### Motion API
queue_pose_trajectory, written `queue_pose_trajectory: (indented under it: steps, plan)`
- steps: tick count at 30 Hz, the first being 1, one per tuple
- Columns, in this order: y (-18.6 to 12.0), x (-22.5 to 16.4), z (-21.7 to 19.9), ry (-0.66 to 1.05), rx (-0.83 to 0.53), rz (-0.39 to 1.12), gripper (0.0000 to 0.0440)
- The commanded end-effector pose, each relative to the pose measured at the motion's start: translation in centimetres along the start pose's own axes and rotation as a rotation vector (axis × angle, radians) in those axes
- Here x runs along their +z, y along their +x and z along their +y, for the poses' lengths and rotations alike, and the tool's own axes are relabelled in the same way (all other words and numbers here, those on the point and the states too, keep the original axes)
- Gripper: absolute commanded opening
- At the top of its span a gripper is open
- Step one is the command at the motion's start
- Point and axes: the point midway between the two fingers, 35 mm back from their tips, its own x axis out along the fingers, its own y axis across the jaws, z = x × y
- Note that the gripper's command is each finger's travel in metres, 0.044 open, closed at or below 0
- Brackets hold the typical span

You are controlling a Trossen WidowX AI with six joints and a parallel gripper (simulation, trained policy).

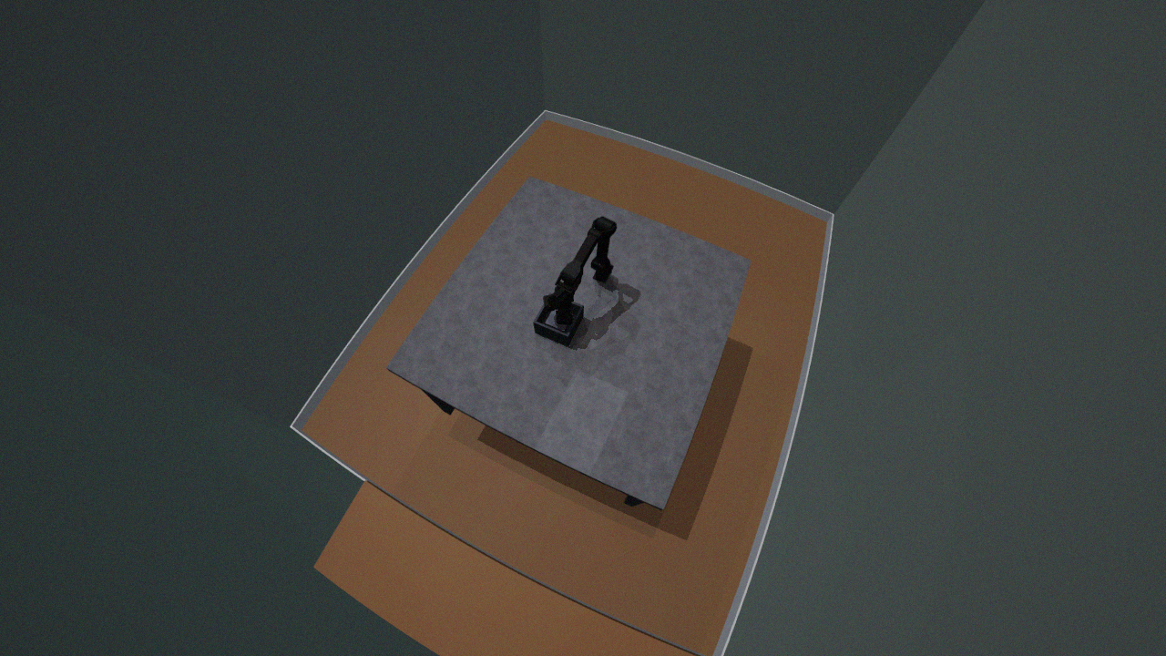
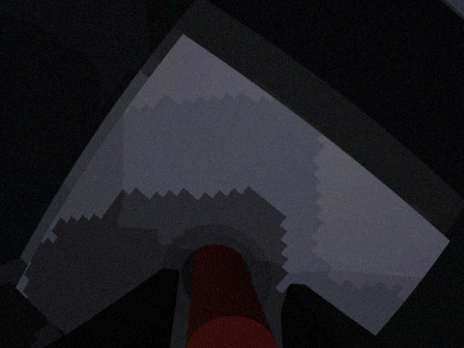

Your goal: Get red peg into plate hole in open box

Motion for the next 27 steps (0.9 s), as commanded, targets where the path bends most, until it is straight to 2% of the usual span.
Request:
queue_pose_trajectory:
  steps: [1,14,27]
  plan:
    - [0.1,0.4,0.1,-0.021,-0.019,0.005,0.0150]
    - [-0.4,2.9,1.6,-0.083,-0.033,0.012,0.0138]
    - [0.1,5.0,1.5,-0.111,-0.077,0.036,0.0138]
